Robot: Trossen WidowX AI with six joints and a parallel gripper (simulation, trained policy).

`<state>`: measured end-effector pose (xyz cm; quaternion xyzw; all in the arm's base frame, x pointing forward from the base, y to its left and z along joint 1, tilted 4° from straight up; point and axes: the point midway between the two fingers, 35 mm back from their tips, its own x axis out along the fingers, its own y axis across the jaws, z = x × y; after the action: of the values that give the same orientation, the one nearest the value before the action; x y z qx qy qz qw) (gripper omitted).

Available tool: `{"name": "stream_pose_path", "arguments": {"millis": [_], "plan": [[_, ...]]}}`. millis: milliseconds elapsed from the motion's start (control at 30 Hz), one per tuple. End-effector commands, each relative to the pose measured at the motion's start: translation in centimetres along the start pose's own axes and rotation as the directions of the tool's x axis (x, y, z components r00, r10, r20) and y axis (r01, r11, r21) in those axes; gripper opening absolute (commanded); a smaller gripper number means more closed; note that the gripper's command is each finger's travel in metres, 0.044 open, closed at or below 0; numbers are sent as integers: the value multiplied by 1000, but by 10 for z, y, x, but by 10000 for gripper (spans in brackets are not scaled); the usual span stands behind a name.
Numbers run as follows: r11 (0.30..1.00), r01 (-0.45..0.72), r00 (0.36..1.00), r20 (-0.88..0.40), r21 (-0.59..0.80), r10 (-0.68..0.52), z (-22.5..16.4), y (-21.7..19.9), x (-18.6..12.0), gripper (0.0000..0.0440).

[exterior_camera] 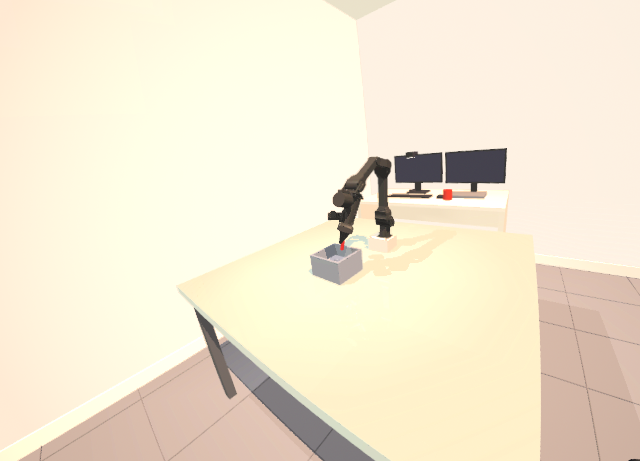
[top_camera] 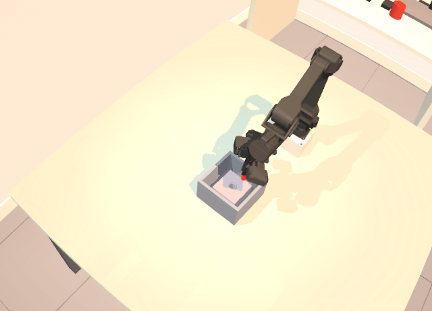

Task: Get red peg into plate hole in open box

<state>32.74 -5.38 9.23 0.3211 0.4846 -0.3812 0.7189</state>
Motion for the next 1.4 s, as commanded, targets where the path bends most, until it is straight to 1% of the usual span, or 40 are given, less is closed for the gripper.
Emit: {"name": "stream_pose_path", "arguments": {"millis": [0,267,333,400,500,533,600,633,733,1000,1067,1367], "plan": [[1000,2,1000,-13,7,-2,7,1,9,5],[1000,19,999,-48,23,-18,13,0,34,6],[999,27,998,-57,20,-26,13,-1,41,15],[999,35,997,-66,13,-34,12,-2,49,49],[999,48,996,-77,-3,-48,13,-4,57,123],[998,55,995,-82,-12,-56,13,-5,60,139],[998,61,994,-86,-20,-62,14,-3,63,144],[998,60,995,-82,-22,-62,17,-1,64,153],[998,55,996,-68,-30,-57,27,4,67,227],[997,54,998,-35,-52,-56,53,15,74,386],[998,43,999,-15,-51,-44,62,19,74,436],[1000,5,996,87,-20,-4,104,27,70,440]]}}
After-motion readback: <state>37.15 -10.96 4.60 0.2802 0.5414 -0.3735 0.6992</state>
